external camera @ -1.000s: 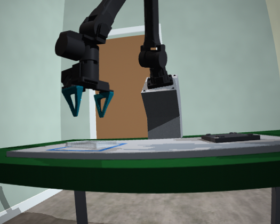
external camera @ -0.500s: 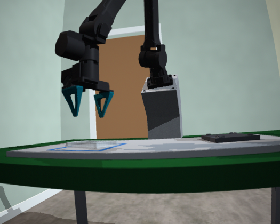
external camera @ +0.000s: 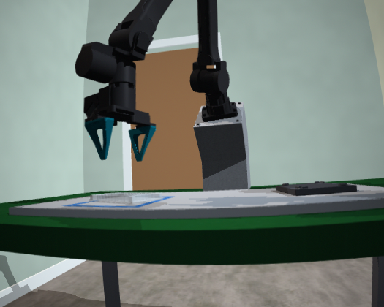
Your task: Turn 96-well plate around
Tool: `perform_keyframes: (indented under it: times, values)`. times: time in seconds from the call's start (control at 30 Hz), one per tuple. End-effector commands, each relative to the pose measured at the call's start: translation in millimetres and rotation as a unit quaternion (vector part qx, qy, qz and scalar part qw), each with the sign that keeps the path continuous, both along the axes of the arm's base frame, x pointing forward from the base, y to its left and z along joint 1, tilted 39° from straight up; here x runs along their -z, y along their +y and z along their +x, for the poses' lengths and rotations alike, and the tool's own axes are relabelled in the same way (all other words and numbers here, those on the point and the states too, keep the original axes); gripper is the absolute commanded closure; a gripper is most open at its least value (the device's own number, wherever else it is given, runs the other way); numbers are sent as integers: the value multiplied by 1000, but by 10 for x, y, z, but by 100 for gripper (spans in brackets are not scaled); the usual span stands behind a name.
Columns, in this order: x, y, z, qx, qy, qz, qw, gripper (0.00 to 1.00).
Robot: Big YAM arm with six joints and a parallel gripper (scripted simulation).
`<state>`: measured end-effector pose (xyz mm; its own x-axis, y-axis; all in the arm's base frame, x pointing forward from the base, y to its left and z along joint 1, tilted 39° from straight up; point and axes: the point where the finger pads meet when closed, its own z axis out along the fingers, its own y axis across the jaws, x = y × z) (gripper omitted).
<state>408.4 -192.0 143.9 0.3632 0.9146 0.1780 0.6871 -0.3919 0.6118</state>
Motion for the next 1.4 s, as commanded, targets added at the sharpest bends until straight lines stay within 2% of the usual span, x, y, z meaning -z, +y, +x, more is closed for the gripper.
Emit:
perform_keyframes:
  times: [0.0, 0.63, 0.8, 1.37]
  values:
    - [-30, -60, -30, 12, 1, 5, 1000, 0]
    - [-30, -60, -30, 12, 1, 5, 1000, 0]
    - [38, -8, 115, 2, -4, 1, 1000, 0]
    - [165, -60, 322, 2, -11, -3, 1000, 0]
